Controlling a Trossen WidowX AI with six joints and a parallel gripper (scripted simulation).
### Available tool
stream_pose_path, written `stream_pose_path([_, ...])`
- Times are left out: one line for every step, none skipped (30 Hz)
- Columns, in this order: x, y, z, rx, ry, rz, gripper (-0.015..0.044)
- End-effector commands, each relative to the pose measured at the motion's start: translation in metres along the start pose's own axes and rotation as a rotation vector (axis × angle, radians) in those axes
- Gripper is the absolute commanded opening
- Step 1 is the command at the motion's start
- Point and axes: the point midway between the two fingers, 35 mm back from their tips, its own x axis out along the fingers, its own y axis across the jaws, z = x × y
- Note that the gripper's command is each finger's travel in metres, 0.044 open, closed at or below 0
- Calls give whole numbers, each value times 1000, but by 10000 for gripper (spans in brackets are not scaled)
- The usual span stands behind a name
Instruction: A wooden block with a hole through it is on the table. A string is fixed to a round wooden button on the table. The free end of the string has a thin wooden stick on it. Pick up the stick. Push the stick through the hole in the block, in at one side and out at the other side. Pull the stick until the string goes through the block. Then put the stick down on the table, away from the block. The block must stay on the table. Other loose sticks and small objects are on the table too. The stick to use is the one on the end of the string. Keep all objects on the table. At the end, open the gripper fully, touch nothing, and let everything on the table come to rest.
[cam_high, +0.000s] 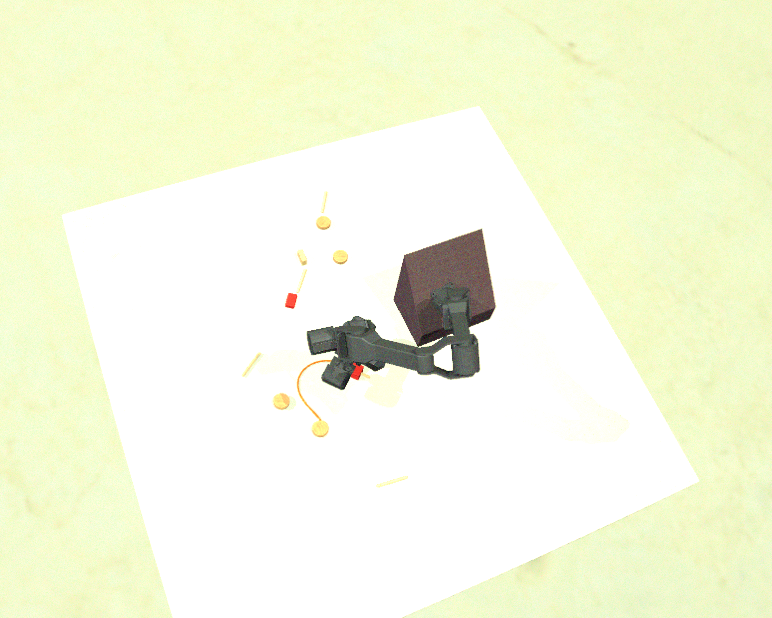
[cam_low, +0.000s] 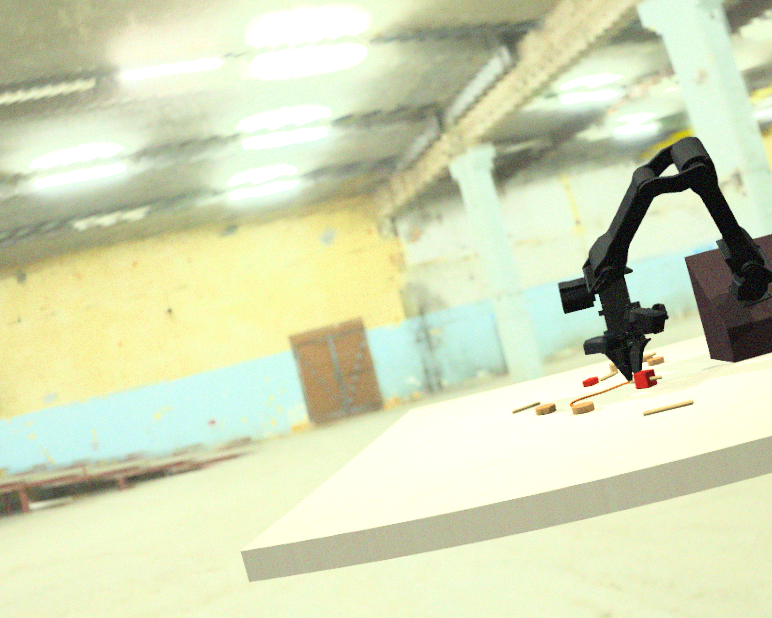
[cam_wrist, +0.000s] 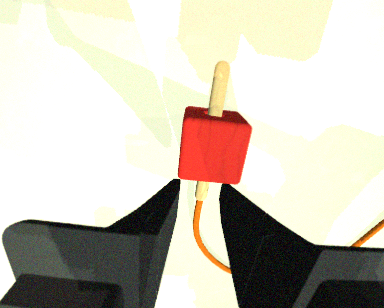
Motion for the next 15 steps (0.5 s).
stream_pose_path([-36,-3,-6,-5,15,-3,121])
stream_pose_path([-53,-2,-6,-5,15,-3,121])
stream_pose_path([-66,-2,-5,-5,14,-4,121])
stream_pose_path([-74,-1,-4,-5,13,-5,121])
stream_pose_path([-77,-1,-3,-6,12,-5,121])
stream_pose_path([-77,-1,-3,-6,12,-5,121])
stream_pose_path([-77,-1,-3,-6,12,-5,121])
stream_pose_path([-77,-1,-3,-6,12,-5,121])
stream_pose_path([-77,-1,-3,-6,12,-5,121])
stream_pose_path([-77,-1,-3,-6,12,-5,121])
stream_pose_path([-73,-1,-5,4,16,-13,121])
stream_pose_path([-73,-1,-5,19,15,-13,121])
stream_pose_path([-73,-1,-4,67,15,-14,121])
stream_pose_path([-73,-1,-3,146,13,-14,121])
stream_pose_path([-73,-1,-1,242,12,-14,121])
